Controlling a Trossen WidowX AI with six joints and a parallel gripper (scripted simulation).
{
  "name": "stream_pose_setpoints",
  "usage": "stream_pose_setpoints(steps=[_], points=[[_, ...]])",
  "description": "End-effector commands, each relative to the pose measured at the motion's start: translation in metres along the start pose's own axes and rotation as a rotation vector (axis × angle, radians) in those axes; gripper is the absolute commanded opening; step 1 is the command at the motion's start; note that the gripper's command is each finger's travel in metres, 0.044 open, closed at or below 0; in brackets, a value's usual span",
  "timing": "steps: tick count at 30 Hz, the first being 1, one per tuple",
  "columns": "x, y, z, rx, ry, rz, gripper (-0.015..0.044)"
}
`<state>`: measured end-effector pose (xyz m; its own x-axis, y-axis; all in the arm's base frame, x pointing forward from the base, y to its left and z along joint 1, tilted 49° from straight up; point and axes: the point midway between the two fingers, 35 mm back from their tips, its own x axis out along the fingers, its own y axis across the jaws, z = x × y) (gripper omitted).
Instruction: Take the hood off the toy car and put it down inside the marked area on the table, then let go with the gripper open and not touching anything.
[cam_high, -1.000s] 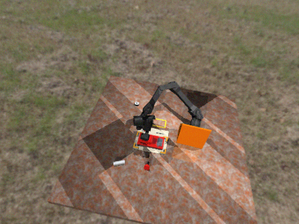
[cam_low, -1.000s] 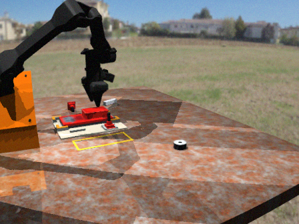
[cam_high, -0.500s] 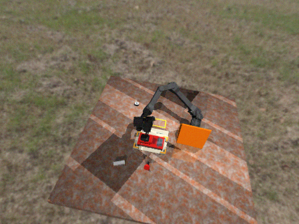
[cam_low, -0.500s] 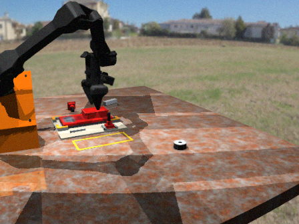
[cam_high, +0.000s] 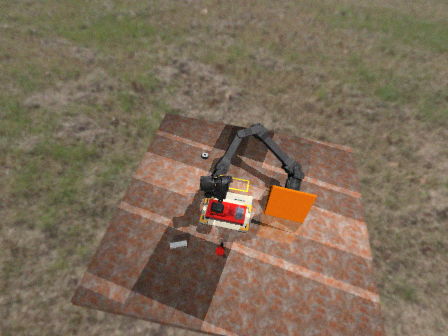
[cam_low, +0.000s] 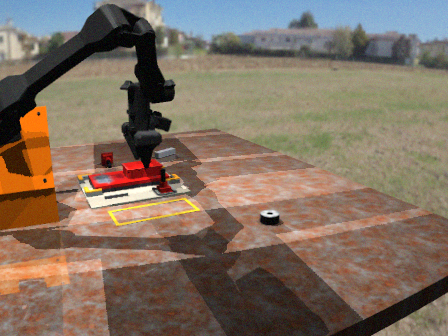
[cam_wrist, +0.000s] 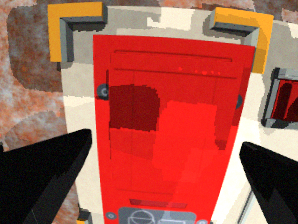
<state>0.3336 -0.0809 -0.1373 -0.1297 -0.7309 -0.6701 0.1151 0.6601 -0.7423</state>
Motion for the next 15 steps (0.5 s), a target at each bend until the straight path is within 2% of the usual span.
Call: stream_pose_setpoints(steps=[1, 15], points=[[0.0028, -0.0009, -0.0001, -0.005, 0.000, -0.006, 0.0440], [0.0098, -0.0010, -0.0002, -0.006, 0.000, -0.006, 0.0440]])
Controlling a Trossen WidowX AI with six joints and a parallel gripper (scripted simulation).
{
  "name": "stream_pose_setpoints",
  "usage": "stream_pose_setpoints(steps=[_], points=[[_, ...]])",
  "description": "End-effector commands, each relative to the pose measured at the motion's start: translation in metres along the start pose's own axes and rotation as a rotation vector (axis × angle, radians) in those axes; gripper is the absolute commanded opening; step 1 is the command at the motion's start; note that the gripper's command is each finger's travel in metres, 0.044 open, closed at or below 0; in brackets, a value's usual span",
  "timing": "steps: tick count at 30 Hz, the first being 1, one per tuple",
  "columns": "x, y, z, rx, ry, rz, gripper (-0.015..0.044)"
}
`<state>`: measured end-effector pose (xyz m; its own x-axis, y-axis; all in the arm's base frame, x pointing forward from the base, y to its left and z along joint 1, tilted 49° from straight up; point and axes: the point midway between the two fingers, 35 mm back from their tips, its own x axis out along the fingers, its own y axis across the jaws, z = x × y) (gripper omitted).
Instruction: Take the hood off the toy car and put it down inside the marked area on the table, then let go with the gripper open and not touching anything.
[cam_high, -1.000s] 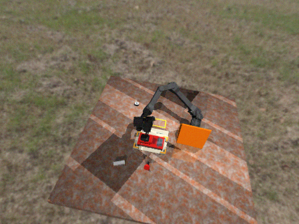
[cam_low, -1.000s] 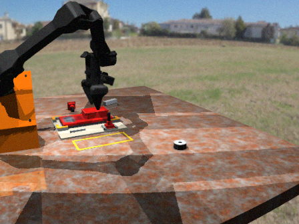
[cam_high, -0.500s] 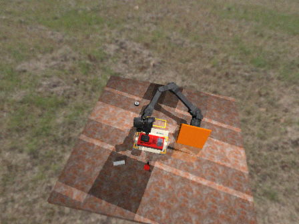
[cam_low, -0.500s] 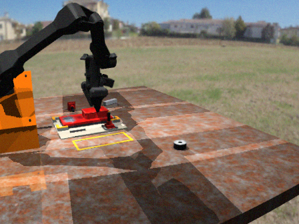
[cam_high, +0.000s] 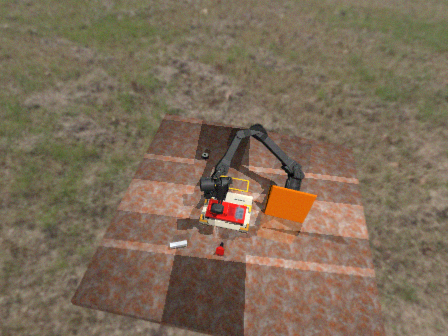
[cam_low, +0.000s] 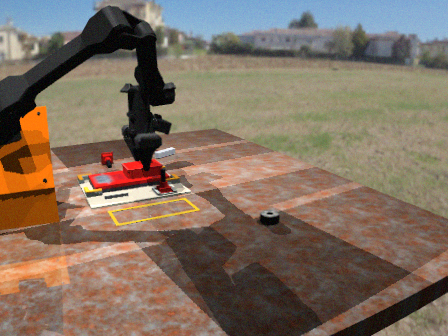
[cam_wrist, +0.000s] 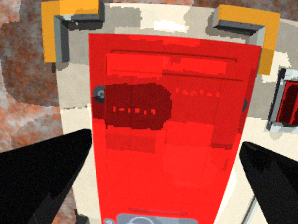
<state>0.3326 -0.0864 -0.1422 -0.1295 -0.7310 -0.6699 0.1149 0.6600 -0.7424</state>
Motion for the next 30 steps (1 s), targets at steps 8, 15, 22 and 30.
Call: stream_pose_setpoints(steps=[8, 15, 22, 30], points=[[0.0063, -0.0010, -0.0003, -0.005, 0.000, -0.006, 0.0440], [0.0098, -0.0011, -0.0004, -0.005, 0.000, -0.006, 0.0440], [0.0075, -0.0002, -0.0001, 0.000, 0.000, -0.001, 0.0335], [0.0072, -0.0002, -0.0001, 0.000, 0.000, 0.000, 0.0242]])
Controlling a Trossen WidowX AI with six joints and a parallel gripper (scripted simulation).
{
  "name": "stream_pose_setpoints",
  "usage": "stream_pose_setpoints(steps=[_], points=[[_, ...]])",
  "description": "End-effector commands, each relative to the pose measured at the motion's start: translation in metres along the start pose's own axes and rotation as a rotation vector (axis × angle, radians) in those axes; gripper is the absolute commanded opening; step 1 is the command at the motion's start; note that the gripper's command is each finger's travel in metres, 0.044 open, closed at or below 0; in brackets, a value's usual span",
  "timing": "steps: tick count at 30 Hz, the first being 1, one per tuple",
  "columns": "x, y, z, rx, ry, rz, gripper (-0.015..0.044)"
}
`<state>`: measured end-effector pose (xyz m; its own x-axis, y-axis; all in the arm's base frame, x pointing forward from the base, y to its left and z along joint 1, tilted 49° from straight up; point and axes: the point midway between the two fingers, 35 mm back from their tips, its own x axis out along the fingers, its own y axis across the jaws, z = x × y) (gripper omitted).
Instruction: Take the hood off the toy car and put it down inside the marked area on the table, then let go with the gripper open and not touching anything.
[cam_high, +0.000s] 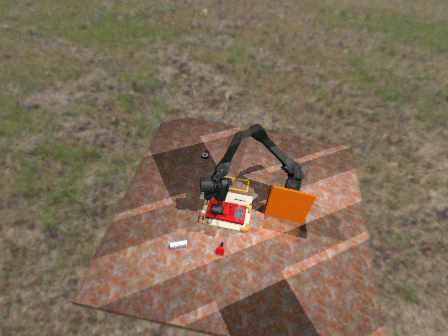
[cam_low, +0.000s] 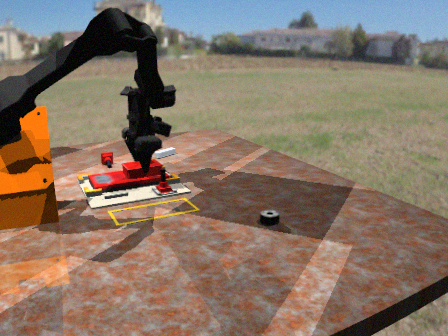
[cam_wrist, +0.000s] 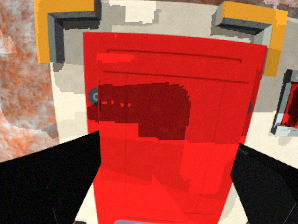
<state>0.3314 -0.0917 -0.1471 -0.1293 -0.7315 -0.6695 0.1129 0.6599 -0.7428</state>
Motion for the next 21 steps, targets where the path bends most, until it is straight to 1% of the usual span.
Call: stream_pose_setpoints(steps=[1, 9, 21], points=[[0.000, 0.000, 0.000, 0.002, 0.000, 0.000, 0.0216], [-0.005, 0.000, 0.000, 0.002, 0.000, 0.001, 0.0006], [-0.013, 0.000, 0.000, 0.001, 0.000, 0.001, 0.0000]])
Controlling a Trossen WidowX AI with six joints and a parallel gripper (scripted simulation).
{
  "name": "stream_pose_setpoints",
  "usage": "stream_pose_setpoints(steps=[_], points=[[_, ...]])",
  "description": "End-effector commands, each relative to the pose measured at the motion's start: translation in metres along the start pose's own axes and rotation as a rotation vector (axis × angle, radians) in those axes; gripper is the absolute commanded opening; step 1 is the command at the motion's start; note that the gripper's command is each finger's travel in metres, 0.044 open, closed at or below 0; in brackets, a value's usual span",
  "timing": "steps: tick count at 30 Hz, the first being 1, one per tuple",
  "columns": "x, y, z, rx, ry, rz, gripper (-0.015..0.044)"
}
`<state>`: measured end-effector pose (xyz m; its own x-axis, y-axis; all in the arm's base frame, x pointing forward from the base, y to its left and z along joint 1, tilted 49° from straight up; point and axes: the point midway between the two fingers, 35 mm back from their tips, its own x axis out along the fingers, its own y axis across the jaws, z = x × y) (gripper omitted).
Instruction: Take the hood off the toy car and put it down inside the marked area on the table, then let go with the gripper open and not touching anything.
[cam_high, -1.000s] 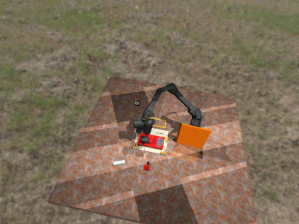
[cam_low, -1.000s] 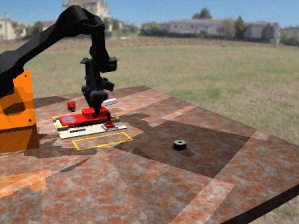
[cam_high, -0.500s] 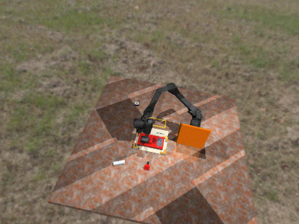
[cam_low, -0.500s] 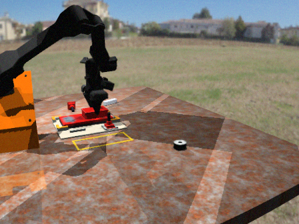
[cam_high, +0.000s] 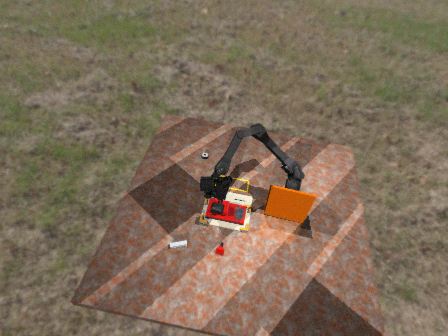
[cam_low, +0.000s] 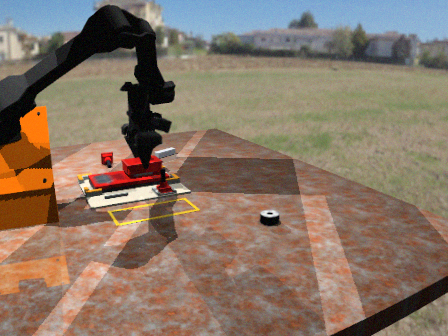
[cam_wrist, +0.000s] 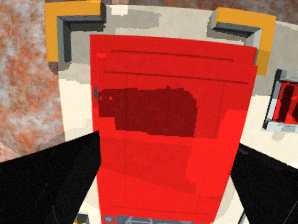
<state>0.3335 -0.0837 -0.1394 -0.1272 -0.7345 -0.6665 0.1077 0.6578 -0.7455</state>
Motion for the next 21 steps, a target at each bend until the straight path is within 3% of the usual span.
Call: stream_pose_setpoints(steps=[1, 21], points=[[-0.003, 0.000, 0.000, 0.006, 0.002, 0.005, 0.0000], [-0.017, 0.001, 0.000, 0.005, 0.002, 0.006, 0.0000]])
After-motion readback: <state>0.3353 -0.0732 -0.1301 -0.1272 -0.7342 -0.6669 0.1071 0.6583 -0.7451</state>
